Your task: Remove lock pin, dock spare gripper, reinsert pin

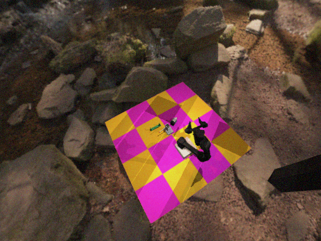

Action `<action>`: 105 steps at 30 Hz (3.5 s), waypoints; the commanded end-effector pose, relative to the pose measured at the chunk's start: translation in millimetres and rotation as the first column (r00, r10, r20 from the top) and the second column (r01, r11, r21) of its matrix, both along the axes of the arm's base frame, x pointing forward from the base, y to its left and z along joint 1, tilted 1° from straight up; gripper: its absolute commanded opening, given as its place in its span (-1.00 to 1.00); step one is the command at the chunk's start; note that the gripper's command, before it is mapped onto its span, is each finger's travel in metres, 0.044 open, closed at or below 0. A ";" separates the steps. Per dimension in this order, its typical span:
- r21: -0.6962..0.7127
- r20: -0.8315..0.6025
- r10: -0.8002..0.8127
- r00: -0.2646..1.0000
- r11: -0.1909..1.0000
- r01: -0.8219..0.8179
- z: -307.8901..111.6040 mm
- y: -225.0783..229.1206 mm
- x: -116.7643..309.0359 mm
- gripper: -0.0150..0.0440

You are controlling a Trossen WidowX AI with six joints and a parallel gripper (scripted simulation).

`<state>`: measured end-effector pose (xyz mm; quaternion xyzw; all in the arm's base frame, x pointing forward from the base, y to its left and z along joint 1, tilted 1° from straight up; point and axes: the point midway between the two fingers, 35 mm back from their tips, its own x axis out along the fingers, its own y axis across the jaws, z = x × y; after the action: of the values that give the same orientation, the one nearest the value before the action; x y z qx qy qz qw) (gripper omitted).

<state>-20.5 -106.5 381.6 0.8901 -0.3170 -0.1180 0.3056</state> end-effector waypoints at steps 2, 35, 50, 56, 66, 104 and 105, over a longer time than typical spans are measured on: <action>-0.050 -0.067 0.015 0.998 0.999 -0.018 1.3 2.3 9.2 0.69; 0.373 -0.753 -0.656 0.057 -0.497 -0.784 -110.8 95.0 265.1 0.53; 0.721 -0.672 -0.645 0.364 -0.683 0.121 -200.2 131.0 304.3 0.53; 0.674 -0.738 -0.486 0.468 -0.562 0.479 -237.6 144.5 310.0 0.53; 0.654 -0.756 -0.444 0.481 -0.526 0.544 -245.5 147.2 310.5 0.53; 0.654 -0.757 -0.443 0.481 -0.526 0.544 -347.5 155.7 314.8 0.53; 0.654 -0.757 -0.443 0.481 -0.526 0.544 -349.1 155.6 314.9 0.53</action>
<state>297.0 49.0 41.1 0.4894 -0.5073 -0.4660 -0.5348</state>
